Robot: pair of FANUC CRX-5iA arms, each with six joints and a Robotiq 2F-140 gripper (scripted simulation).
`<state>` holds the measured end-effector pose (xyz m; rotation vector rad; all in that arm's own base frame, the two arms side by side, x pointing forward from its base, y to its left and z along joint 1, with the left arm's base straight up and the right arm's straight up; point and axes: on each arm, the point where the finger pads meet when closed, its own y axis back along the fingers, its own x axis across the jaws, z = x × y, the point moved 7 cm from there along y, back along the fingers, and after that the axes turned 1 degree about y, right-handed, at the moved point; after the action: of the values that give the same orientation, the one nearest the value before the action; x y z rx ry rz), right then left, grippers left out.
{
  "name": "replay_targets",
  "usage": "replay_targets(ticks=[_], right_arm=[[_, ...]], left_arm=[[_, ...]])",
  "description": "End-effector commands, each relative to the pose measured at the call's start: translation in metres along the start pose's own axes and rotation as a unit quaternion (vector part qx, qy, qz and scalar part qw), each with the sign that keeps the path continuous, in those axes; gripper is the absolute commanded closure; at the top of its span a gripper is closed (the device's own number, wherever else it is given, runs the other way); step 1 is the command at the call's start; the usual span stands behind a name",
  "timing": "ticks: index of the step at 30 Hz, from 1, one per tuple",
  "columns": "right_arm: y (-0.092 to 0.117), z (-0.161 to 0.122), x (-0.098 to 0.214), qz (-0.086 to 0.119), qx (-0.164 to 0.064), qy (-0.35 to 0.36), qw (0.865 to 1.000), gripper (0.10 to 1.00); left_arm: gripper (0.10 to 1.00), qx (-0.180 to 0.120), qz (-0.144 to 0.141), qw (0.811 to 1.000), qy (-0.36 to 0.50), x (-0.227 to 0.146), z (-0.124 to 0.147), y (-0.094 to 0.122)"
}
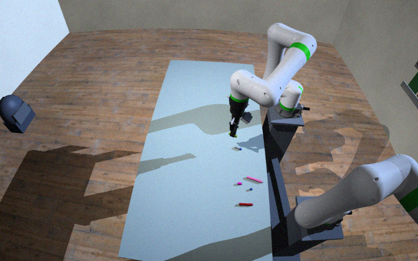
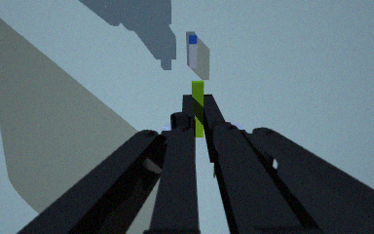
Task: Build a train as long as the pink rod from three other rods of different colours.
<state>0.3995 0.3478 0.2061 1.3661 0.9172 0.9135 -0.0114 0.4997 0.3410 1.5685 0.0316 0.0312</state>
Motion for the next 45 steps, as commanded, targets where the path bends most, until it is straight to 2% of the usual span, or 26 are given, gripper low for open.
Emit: replay_targets(ticks=[1,11,20,35,45], right_arm=[[0.001,0.001,-0.001,0.002,0.0,0.003,1.0,0.974],[0.0,0.001,-0.001,0.002,0.0,0.003,1.0,0.974],[-0.014,0.001,-0.001,0.002,0.0,0.003,1.0,0.974],[-0.075,0.002,-0.001,0.002,0.0,0.003,1.0,0.974],[-0.087,0.002,-0.001,0.002,0.0,0.003,1.0,0.974]], left_arm=[[0.098,0.001,0.0,1.0,0.0,0.0,0.0,0.001],[0.098,0.001,0.0,1.0,0.0,0.0,0.0,0.001],[0.098,0.001,0.0,1.0,0.0,0.0,0.0,0.001],[0.098,0.001,0.0,1.0,0.0,0.0,0.0,0.001],[0.098,0.001,0.0,1.0,0.0,0.0,0.0,0.001]])
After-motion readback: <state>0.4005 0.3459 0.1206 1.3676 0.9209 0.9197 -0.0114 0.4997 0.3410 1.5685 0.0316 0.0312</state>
